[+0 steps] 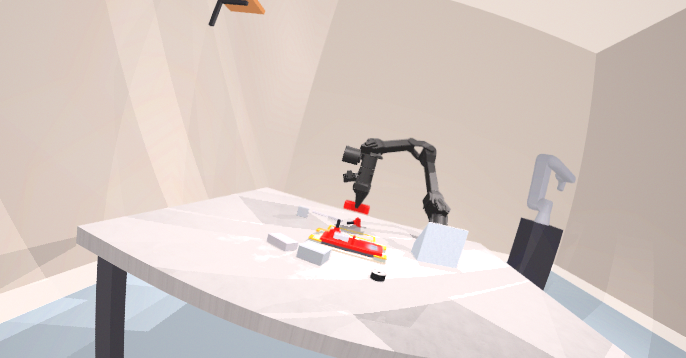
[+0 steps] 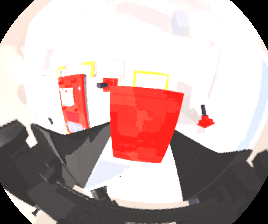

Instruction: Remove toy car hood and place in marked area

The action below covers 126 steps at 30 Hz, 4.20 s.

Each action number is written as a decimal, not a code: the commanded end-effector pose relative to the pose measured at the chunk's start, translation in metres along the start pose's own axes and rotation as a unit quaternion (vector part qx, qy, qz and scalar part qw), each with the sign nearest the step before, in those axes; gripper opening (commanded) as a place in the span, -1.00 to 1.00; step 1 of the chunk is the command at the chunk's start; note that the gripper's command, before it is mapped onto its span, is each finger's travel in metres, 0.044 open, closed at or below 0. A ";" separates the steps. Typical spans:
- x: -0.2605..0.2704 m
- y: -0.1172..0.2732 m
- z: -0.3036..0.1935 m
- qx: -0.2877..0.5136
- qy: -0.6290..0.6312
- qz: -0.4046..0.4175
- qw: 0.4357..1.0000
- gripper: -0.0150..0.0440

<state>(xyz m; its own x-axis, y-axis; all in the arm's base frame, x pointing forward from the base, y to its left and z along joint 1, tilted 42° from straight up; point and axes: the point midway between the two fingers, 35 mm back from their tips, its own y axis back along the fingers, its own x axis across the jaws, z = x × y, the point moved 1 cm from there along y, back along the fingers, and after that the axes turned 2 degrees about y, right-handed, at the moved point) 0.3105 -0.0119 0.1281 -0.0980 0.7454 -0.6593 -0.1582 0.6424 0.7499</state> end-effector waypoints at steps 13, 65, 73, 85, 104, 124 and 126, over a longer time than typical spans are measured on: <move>-0.014 -0.006 -0.008 0.002 0.003 -0.004 1.000 -0.49; -0.014 -0.049 -0.007 0.002 0.003 -0.004 1.000 -0.49; -0.014 -0.056 -0.007 0.002 0.003 -0.004 1.000 -0.49; -0.015 -0.065 -0.008 0.002 0.003 -0.005 1.000 -0.49; -0.016 -0.078 -0.010 0.002 0.003 -0.006 1.000 -0.49; -0.016 -0.087 -0.010 0.002 0.003 -0.006 1.000 -0.49; -0.016 -0.088 -0.010 0.002 0.003 -0.006 1.000 -0.49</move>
<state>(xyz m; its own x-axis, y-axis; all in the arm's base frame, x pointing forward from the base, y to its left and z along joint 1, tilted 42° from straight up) 0.3166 -0.0814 0.0739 -0.0969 0.7347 -0.6714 -0.1563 0.6550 0.7393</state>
